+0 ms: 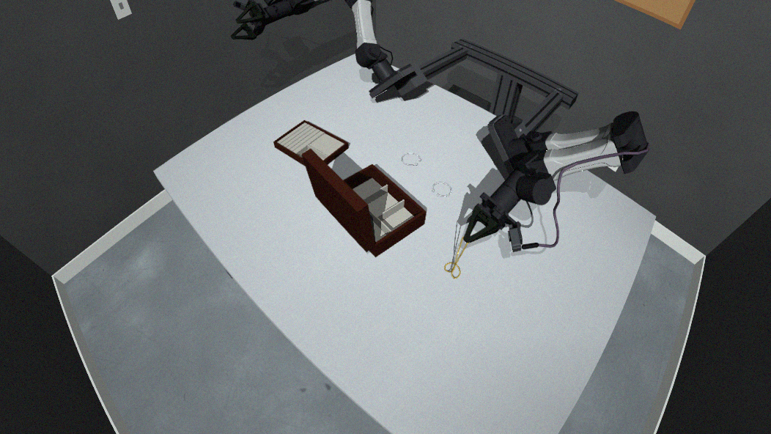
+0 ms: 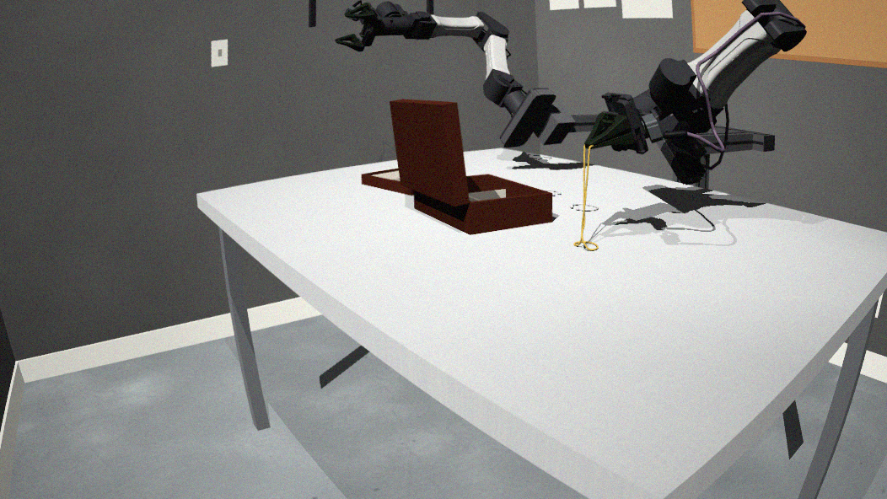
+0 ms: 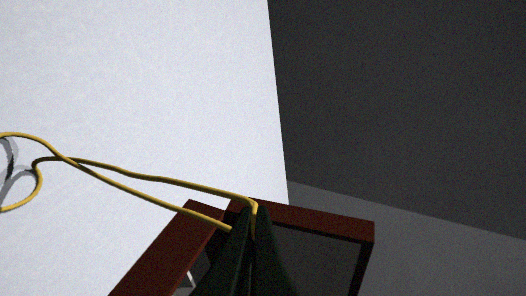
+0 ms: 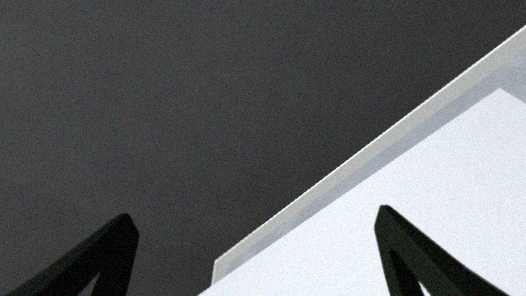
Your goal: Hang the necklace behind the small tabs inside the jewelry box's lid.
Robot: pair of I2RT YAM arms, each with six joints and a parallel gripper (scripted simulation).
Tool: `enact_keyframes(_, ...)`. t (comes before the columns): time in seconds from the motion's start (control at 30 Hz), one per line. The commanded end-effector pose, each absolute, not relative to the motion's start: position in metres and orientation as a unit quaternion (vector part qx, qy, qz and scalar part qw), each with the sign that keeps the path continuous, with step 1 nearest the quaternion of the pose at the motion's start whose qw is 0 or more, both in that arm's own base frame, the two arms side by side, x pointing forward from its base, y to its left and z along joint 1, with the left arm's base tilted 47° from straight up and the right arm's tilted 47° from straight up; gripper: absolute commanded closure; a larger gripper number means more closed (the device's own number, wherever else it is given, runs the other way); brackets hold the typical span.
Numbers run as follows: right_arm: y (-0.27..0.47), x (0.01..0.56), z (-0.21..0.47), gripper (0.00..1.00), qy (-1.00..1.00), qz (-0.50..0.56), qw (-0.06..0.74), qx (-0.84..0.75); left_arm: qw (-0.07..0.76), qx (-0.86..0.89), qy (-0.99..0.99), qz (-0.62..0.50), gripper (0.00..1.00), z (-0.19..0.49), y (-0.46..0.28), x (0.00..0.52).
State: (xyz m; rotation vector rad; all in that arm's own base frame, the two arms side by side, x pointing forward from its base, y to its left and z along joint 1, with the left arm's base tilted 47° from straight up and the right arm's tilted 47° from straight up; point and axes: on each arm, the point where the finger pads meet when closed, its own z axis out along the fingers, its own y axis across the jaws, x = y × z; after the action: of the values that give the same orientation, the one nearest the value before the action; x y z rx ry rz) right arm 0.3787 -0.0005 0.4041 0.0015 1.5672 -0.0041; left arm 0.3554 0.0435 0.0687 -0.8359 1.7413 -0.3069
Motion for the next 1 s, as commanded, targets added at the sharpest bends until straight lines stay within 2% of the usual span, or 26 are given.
enact_keyframes(0.0,0.001,0.376,0.416,0.00,0.695,0.000,0.719,-0.001,0.563,-0.352,0.736,-0.131,0.97,0.074,0.044,0.358)
enact_keyframes(0.6,0.001,0.376,0.416,0.00,0.695,0.000,0.719,-0.001,0.557,-0.362,0.737,-0.127,0.97,0.077,0.037,0.358)
enact_keyframes(0.97,0.001,0.376,0.416,0.00,0.695,0.000,0.719,-0.001,0.551,-0.371,0.738,-0.118,0.97,0.101,0.010,0.357)
